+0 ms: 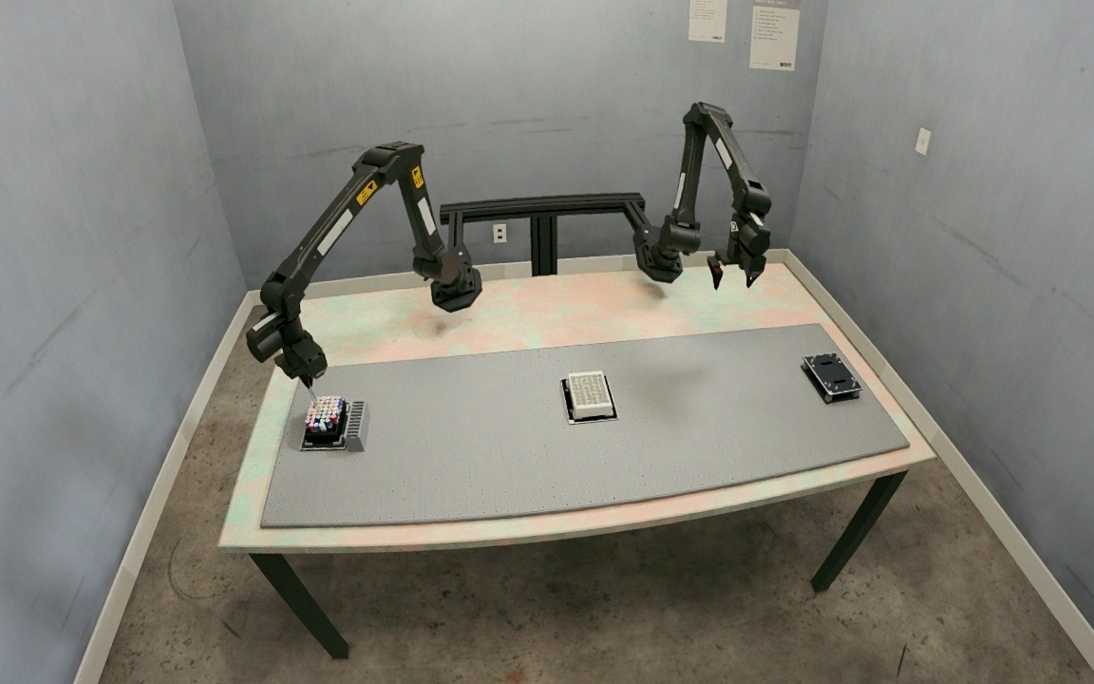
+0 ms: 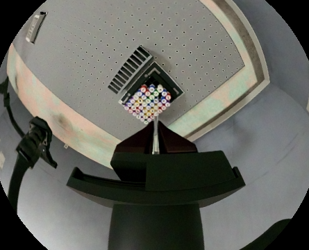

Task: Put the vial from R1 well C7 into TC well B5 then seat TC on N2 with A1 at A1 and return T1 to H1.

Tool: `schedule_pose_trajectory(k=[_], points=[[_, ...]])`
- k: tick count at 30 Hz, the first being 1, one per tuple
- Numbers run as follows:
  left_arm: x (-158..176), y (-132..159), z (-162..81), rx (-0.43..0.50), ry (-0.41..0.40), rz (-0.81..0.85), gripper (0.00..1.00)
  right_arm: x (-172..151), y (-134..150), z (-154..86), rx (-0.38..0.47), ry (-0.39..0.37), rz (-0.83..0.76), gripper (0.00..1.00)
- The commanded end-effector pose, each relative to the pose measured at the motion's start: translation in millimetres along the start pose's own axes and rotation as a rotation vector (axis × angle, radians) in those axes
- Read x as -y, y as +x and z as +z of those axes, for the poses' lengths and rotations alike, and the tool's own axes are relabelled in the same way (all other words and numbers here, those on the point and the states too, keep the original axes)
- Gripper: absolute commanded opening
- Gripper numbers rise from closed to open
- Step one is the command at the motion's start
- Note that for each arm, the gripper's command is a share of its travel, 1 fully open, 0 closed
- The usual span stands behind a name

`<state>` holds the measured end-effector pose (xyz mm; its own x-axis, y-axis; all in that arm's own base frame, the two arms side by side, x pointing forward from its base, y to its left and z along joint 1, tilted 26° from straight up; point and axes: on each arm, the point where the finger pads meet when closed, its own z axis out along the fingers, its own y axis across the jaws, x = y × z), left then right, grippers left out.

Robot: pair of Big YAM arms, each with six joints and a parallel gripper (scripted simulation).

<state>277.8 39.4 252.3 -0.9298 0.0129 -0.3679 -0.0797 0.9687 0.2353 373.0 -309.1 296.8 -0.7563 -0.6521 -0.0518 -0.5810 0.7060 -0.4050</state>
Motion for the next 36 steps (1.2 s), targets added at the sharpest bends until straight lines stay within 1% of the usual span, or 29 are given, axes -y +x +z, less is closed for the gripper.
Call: schedule_pose_trajectory(k=[1, 2, 3, 7, 9, 14, 15, 16, 19, 21, 27, 30, 36], points=[[-4, -10, -13, 0.038, 0.003, 0.004, 1.0, -1, -5, -18, 0.014, 0.026, -0.021, 0.07], [-4, -10, -13, 0.038, 0.003, 0.004, 1.0, -1, -5, -18, 0.014, 0.026, -0.021, 0.07], [-4, -10, -13, 0.038, 0.003, 0.004, 1.0, 12, -8, -25, 0.022, 0.068, -0.02, 0.07], [-4, -10, -13, 0.038, 0.003, 0.004, 1.0, 1, -6, -12, 0.014, 0.03, -0.02, 0.07], [-4, -10, -13, 0.038, 0.003, 0.004, 1.0, 9, -7, -13, 0.017, 0.047, -0.019, 0.07], [-4, -10, -13, 0.038, 0.003, 0.004, 1.0, 1, -6, -1, 0.01, 0.013, -0.02, 0.07], [-4, -10, -13, 0.038, 0.003, 0.004, 1.0, 8, -7, -3, 0.013, 0.031, -0.019, 0.07], [-4, -10, -13, 0.038, 0.003, 0.004, 1.0, 8, -7, -2, 0.013, 0.031, -0.019, 0.07], [-4, -10, -13, 0.038, 0.003, 0.004, 1.0, 7, -7, 0, 0.012, 0.025, -0.019, 0.07], [-4, -10, -13, 0.038, 0.003, 0.004, 1.0, 1, -6, 4, 0.007, 0.004, -0.019, 0.07], [-4, -10, -13, 0.038, 0.003, 0.004, 1.0, 6, -7, 4, 0.01, 0.02, -0.018, 0.08], [-4, -10, -13, 0.038, 0.003, 0.004, 1.0, 3, -6, 8, 0.008, 0.009, -0.018, 0.08], [-4, -10, -13, 0.038, 0.003, 0.004, 1.0, 5, -7, 7, 0.009, 0.017, -0.018, 0.09]])
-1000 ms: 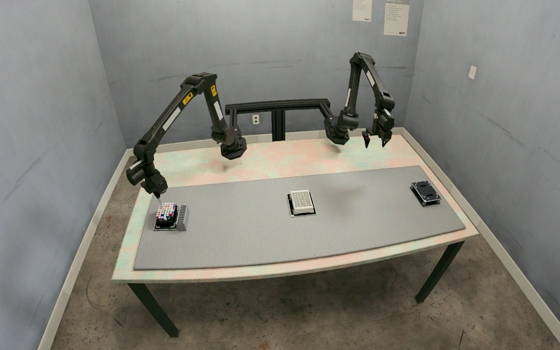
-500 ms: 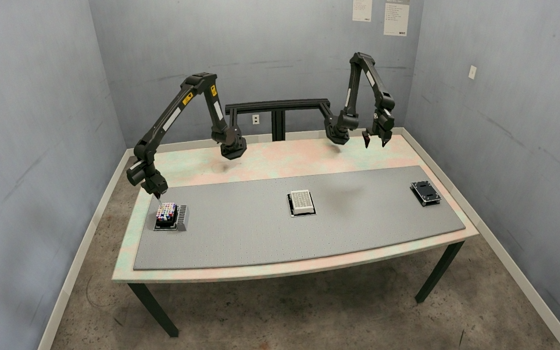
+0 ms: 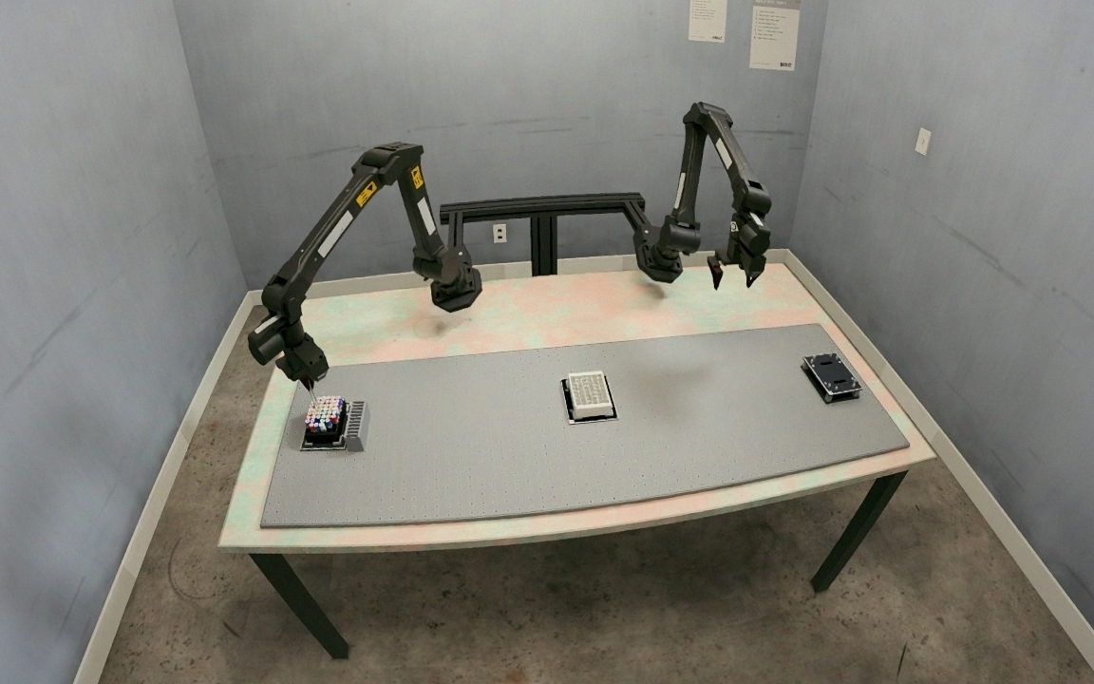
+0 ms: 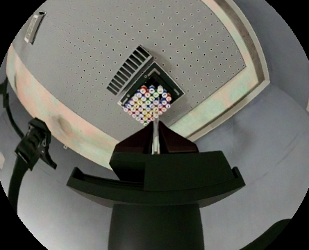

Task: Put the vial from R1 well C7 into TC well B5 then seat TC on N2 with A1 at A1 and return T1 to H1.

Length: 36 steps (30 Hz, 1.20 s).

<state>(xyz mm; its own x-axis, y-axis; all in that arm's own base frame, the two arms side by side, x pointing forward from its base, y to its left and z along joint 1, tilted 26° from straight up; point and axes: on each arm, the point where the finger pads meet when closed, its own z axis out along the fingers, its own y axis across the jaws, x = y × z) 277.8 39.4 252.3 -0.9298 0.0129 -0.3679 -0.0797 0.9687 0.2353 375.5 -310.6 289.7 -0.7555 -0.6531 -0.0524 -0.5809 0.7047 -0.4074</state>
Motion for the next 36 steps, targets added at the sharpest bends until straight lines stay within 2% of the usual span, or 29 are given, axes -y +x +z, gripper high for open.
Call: schedule_pose_trajectory(k=[1, 8, 14, 19, 26, 30, 34, 35, 36], points=[[-4, -10, -13, 0.038, 0.003, 0.004, 1.0, 4, -6, -4, 0.008, 0.018, -0.017, 0.09], [-4, -10, -13, 0.038, 0.003, 0.004, 1.0, 4, -6, 5, 0.006, 0.006, -0.017, 0.1], [-4, -10, -13, 0.038, 0.003, 0.004, 1.0, 8, -7, 0, 0.009, 0.025, -0.016, 0.1], [-4, -10, -13, 0.038, 0.003, 0.004, 1.0, 1, -5, 6, 0.003, -0.004, -0.016, 0.11], [-4, -10, -13, 0.038, 0.003, 0.004, 1.0, 9, -7, 3, 0.008, 0.024, -0.015, 0.11], [-4, -10, -13, 0.038, 0.003, 0.004, 1.0, 1, -6, 11, 0.002, -0.003, -0.015, 0.11], [-4, -10, -13, 0.038, 0.003, 0.004, 1.0, 6, -7, 9, 0.006, 0.013, -0.015, 0.11], [-4, -10, -13, 0.038, 0.003, 0.004, 1.0, 9, -7, -1, 0.01, 0.037, -0.013, 0.11], [-4, -10, -13, 0.038, 0.003, 0.004, 1.0, 6, -6, 0, 0.008, 0.028, -0.014, 0.11]])
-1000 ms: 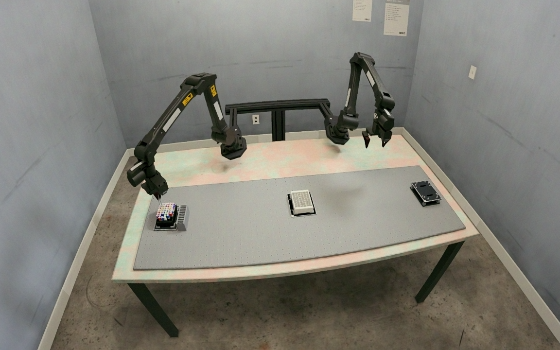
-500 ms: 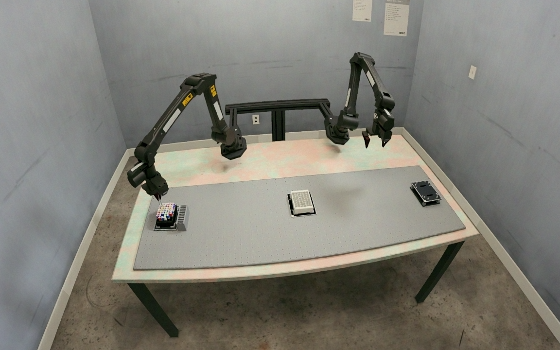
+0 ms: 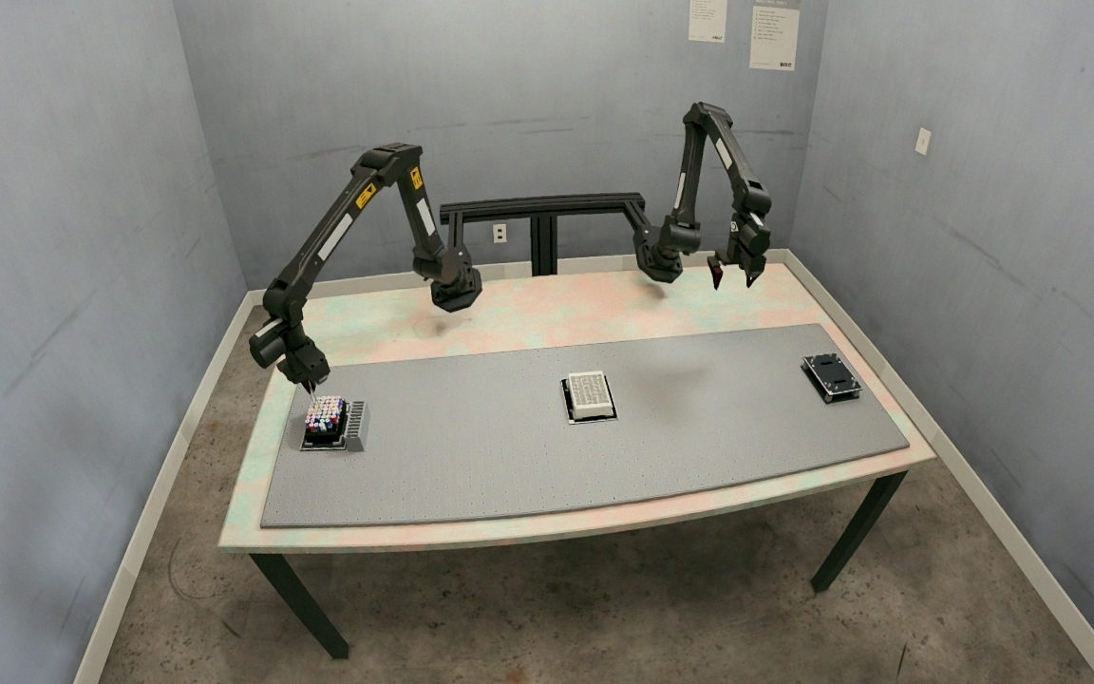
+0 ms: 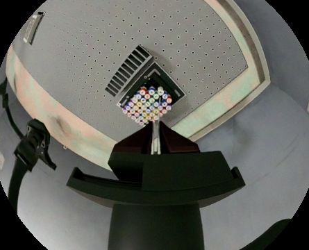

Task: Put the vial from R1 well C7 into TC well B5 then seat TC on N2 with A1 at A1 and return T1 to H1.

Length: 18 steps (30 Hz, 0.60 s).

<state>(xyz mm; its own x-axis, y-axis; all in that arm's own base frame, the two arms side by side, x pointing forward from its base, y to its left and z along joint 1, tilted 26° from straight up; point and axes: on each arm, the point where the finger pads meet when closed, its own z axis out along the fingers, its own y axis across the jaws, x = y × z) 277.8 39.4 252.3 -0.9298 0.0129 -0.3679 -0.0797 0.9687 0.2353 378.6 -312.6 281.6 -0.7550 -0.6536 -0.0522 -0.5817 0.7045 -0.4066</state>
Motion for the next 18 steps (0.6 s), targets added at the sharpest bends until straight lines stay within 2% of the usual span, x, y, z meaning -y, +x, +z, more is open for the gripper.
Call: schedule_pose_trajectory(k=[1, 9, 15, 16, 18], points=[[-4, -10, -13, 0.038, 0.003, 0.004, 1.0, 7, -6, -7, 0.008, 0.028, -0.013, 0.11], [-4, -10, -13, 0.038, 0.003, 0.004, 1.0, 3, -5, 5, 0.002, 0.003, -0.013, 0.11], [-4, -10, -13, 0.038, 0.003, 0.004, 1.0, 5, -6, 1, 0.005, 0.016, -0.013, 0.11], [-4, -10, -13, 0.038, 0.003, 0.004, 1.0, 12, -7, -5, 0.008, 0.038, -0.011, 0.11], [-4, -10, -13, 0.038, 0.003, 0.004, 1.0, 9, -6, 0, 0.006, 0.025, -0.012, 0.11]])
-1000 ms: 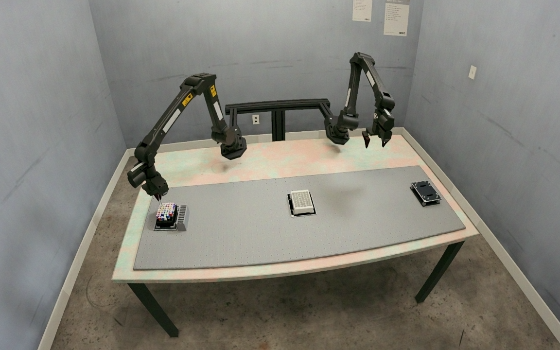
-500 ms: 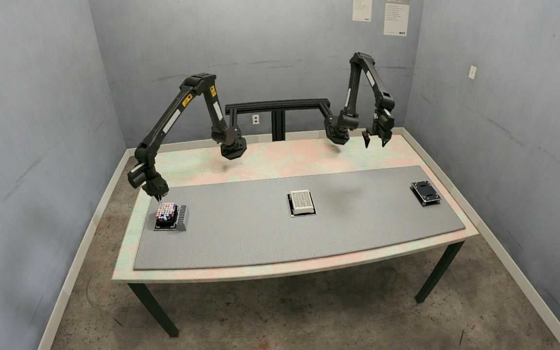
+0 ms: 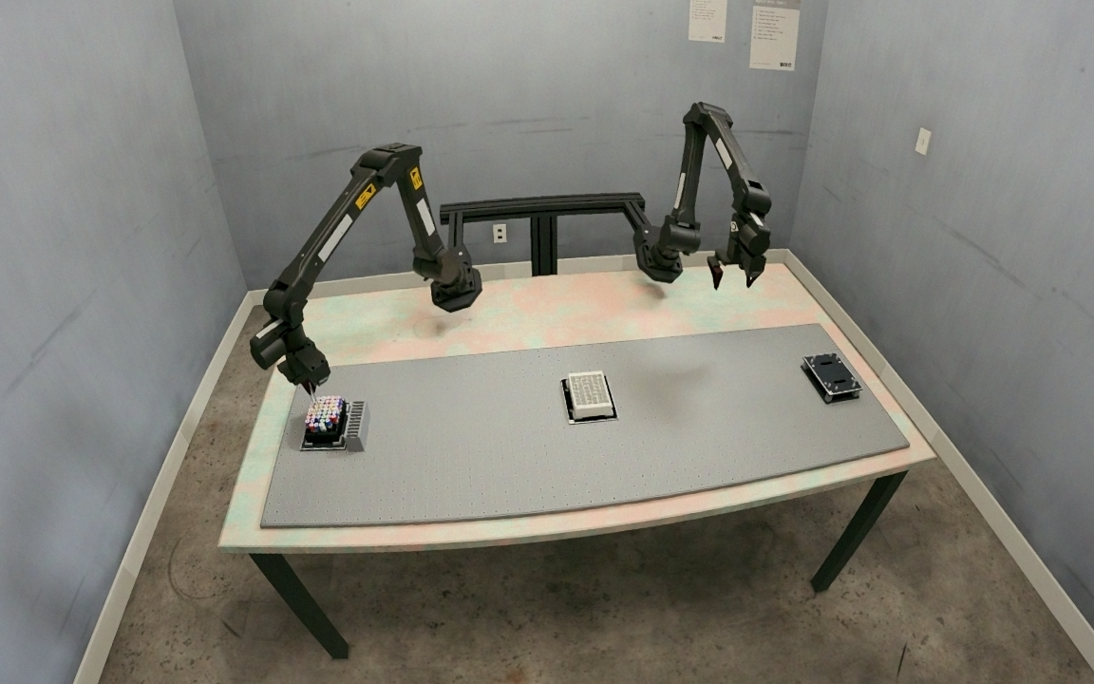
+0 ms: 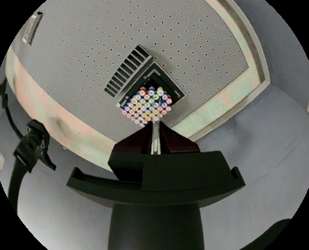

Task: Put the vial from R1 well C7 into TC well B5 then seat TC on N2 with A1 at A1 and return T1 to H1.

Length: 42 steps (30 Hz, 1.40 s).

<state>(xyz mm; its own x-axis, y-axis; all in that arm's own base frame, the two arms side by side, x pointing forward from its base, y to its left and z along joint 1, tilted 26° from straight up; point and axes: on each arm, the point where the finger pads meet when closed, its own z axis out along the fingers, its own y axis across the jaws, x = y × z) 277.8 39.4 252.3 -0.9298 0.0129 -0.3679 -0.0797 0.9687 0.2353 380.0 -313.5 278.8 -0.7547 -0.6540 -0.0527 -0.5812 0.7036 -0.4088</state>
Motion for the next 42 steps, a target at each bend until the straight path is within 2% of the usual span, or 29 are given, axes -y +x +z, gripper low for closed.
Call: schedule_pose_trajectory(k=[1, 8, 14, 15, 17, 22, 42], points=[[-4, -10, -13, 0.038, 0.003, 0.004, 1.0, 6, -6, -1, 0.003, 0.013, -0.012, 0.11], [-4, -10, -13, 0.038, 0.003, 0.004, 1.0, 9, -6, 0, 0.004, 0.021, -0.011, 0.11], [-4, -10, -13, 0.038, 0.003, 0.004, 1.0, 1, -5, 6, 0.0, -0.001, -0.012, 0.11], [-4, -10, -13, 0.038, 0.003, 0.004, 1.0, 14, -7, -1, 0.006, 0.033, -0.01, 0.11], [-4, -10, -13, 0.038, 0.003, 0.004, 1.0, 13, -7, -3, 0.007, 0.036, -0.01, 0.11], [-4, -10, -13, 0.038, 0.003, 0.004, 1.0, 5, -6, 7, 0.0, 0.006, -0.011, 0.11], [-4, -10, -13, 0.038, 0.003, 0.004, 1.0, 3, -5, 10, 0.0, 0.006, -0.009, 0.11]])
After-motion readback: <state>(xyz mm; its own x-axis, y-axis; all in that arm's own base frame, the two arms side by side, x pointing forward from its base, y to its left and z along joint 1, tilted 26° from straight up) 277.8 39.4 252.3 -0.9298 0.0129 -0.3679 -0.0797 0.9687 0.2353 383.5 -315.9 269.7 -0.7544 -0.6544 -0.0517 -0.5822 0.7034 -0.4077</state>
